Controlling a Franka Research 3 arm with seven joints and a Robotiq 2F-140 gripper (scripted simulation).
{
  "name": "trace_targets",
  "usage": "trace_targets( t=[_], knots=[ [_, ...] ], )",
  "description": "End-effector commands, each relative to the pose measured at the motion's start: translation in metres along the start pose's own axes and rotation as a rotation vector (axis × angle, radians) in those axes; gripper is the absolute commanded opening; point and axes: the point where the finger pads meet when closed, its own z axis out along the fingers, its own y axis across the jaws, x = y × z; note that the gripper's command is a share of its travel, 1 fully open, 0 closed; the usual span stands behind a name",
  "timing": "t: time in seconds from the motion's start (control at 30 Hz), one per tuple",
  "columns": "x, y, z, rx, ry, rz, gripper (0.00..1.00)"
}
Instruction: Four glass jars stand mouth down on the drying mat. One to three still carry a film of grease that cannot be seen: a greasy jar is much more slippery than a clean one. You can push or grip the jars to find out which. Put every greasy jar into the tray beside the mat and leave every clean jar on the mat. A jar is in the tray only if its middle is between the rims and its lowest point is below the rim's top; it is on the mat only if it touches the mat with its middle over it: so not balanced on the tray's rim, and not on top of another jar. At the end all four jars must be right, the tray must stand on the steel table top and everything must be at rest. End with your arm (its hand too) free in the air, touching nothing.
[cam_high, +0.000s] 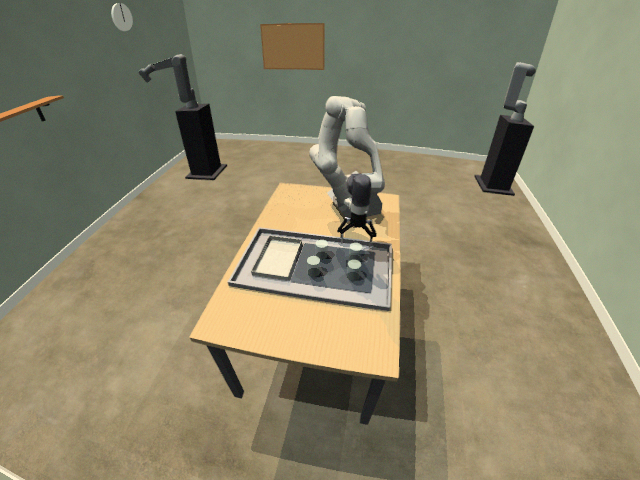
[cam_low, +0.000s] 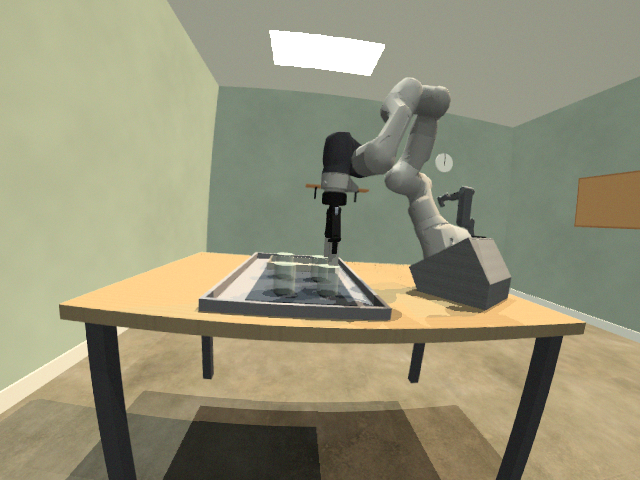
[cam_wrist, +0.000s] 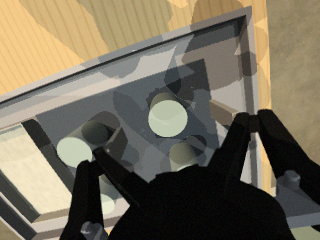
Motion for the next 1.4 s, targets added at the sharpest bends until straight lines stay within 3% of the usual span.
trace_targets(
  t=[0.0, 0.13, 1.03, 1.37],
  knots=[
    [-0.003, 0.003, -0.001, -0.006, -0.009, -0.008, 1.0],
    [-0.003, 0.003, -0.001, -0.006, -0.009, -0.008, 1.0],
    [-0.003, 0.003, 0.049, -0.006, -0.009, -0.008, 1.0],
    [-0.003, 0.003, 0.049, -0.006, -0.009, -0.008, 1.0]
  ],
)
